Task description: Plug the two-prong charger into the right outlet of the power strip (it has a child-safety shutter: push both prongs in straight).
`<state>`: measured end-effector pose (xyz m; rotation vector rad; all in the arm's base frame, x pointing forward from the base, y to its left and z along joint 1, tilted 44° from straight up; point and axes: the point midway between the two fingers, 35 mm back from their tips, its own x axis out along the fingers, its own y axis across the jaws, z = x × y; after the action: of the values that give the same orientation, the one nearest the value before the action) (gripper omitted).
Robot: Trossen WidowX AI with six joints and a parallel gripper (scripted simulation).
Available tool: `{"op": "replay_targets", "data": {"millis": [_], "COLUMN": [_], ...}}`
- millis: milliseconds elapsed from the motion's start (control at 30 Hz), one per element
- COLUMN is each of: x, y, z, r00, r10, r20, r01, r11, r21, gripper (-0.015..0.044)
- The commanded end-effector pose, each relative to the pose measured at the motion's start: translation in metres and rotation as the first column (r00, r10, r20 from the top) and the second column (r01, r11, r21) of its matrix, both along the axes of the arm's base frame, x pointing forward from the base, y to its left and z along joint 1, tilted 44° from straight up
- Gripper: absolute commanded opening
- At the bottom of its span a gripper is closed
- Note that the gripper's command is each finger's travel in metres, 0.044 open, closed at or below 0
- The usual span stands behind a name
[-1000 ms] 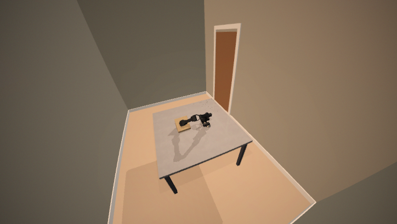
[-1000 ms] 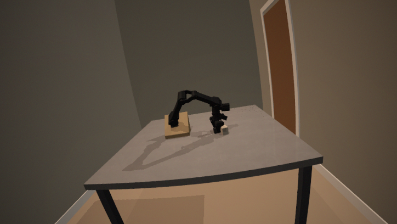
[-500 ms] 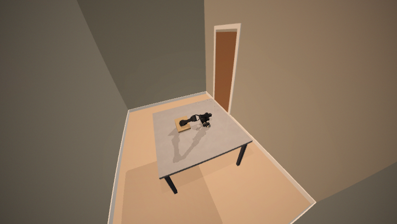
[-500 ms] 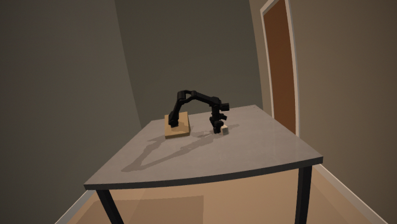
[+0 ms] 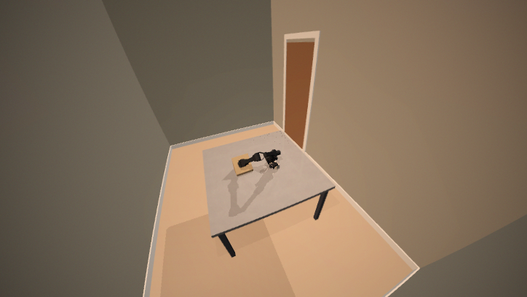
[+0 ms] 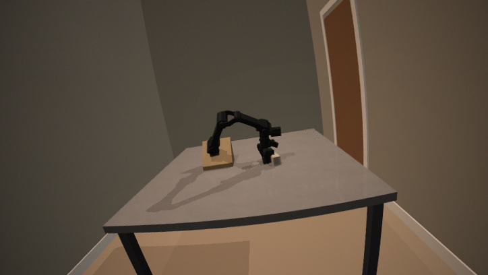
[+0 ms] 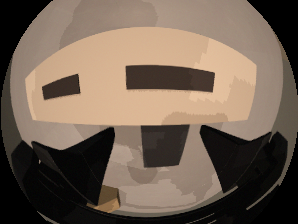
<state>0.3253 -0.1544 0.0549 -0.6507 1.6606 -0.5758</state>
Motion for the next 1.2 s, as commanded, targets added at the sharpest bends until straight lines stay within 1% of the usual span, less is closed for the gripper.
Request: {"op": "replay_targets", "data": {"millis": [0, 567, 1167], "x": [-0.002, -0.007, -0.026], "y": [0.0, 0.0, -0.001], "z": [0.0, 0.0, 0.004], "r00": [1.0, 1.0, 1.0], "r10": [0.004, 0.005, 0.005], "r20": [-0.001, 0.007, 0.006], "r01": [-0.004, -0.005, -0.005], "r11": [1.0, 1.0, 1.0], "r21": [0.001, 0.0, 0.0], "gripper": [0.044, 0.044, 0.044]}}
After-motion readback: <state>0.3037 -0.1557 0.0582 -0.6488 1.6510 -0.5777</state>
